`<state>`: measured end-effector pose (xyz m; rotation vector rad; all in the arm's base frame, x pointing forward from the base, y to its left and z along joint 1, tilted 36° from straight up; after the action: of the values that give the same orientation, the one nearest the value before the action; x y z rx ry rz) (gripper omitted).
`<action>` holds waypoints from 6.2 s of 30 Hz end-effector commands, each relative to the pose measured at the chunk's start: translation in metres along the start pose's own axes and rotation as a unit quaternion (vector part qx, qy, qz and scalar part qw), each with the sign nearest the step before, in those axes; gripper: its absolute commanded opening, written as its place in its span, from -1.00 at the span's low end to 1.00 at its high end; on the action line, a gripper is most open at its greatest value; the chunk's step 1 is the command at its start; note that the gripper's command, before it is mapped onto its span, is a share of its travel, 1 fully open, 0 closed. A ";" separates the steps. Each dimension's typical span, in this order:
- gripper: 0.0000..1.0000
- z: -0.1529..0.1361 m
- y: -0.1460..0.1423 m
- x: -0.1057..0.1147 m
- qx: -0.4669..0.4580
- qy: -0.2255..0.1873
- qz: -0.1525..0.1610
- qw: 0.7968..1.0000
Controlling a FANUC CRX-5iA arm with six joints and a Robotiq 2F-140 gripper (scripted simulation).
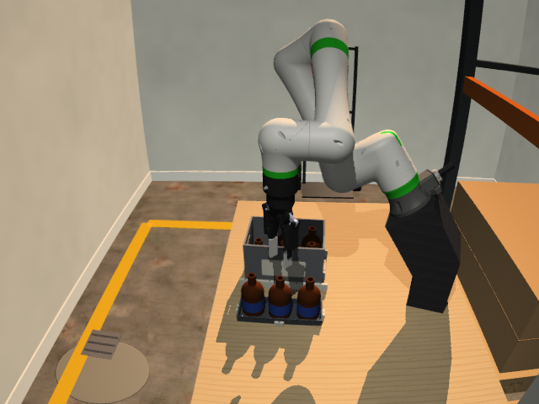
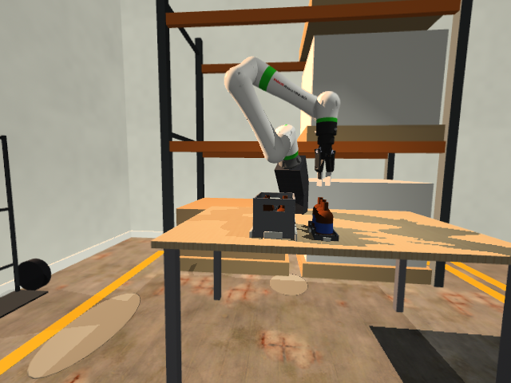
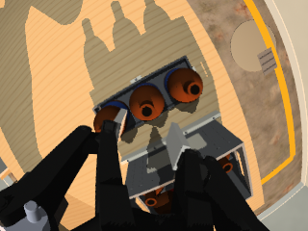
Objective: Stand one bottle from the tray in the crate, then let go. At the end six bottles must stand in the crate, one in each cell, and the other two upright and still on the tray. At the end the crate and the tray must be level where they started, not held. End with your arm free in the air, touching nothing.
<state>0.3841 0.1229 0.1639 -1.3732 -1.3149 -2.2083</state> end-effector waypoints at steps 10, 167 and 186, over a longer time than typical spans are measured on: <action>-0.24 0.000 0.000 -0.006 0.000 0.000 0.000 1.000; -0.24 0.001 0.000 -0.088 0.000 0.000 0.000 1.000; -0.24 0.001 0.000 -0.088 0.000 0.000 0.000 1.000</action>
<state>0.4317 0.1011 0.0930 -1.3733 -1.3148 -2.2082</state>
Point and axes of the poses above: the point where the finger pads meet when closed, its own x axis back along the fingers, its own y axis across the jaws, z = x × y, the point moved 5 cm from there along x, back along the fingers, and after that the axes turned 11 degrees about x, right-handed, at the moved point
